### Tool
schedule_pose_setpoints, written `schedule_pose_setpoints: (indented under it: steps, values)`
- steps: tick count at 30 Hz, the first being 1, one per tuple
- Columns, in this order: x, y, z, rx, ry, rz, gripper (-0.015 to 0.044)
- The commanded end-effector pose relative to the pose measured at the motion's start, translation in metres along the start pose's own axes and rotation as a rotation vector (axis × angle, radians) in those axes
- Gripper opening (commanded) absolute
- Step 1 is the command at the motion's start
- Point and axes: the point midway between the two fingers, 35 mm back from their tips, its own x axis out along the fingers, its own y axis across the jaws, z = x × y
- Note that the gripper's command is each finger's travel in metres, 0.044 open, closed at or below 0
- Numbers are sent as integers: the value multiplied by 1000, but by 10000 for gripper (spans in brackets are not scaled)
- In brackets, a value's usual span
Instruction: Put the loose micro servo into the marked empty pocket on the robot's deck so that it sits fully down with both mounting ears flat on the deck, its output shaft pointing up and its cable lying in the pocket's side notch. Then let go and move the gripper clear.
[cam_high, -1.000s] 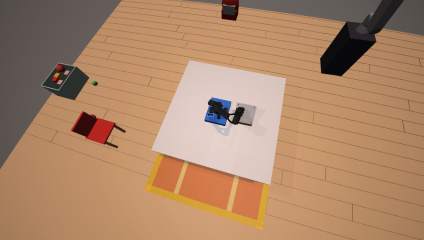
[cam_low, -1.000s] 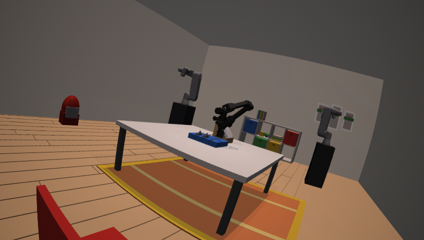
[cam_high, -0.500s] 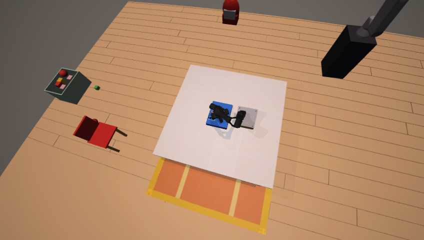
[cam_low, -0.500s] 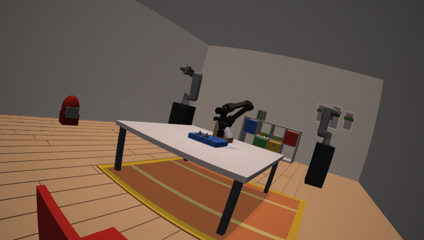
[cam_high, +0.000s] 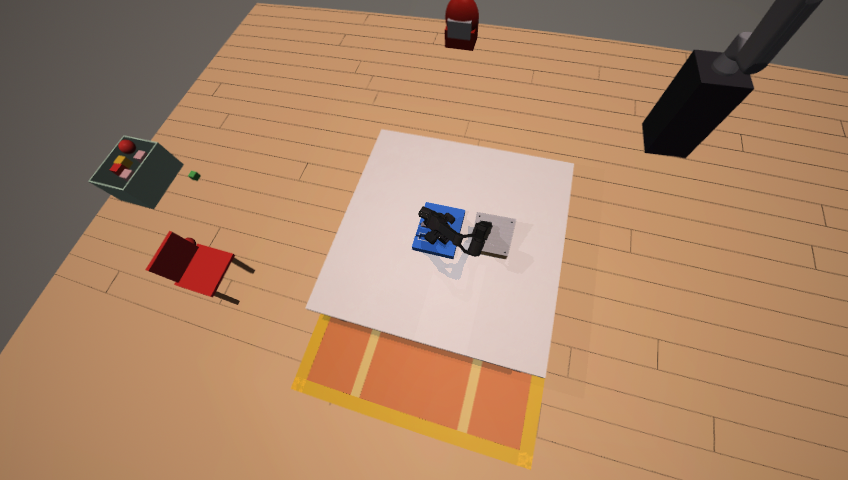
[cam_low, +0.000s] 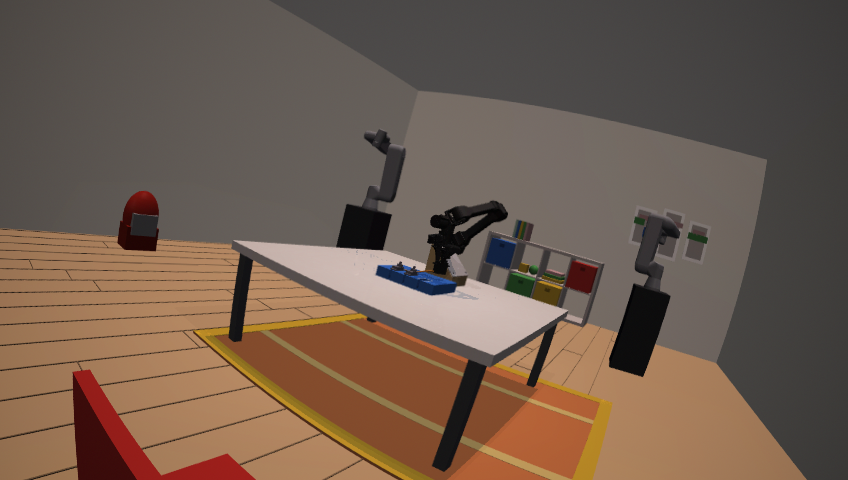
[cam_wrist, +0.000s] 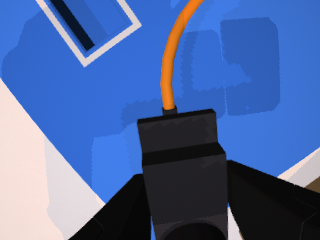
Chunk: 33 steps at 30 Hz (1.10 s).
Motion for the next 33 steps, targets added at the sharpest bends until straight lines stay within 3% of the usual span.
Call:
schedule_pose_setpoints:
  steps: [1, 10, 20, 33]
  values:
    - [-1, 2, 0, -162, -2, 6, 0]
    - [-1, 2, 0, -450, -3, 5, 0]
    - [-1, 3, 4, -455, -3, 5, 0]
    - [-2, 26, 49, -457, -5, 6, 0]
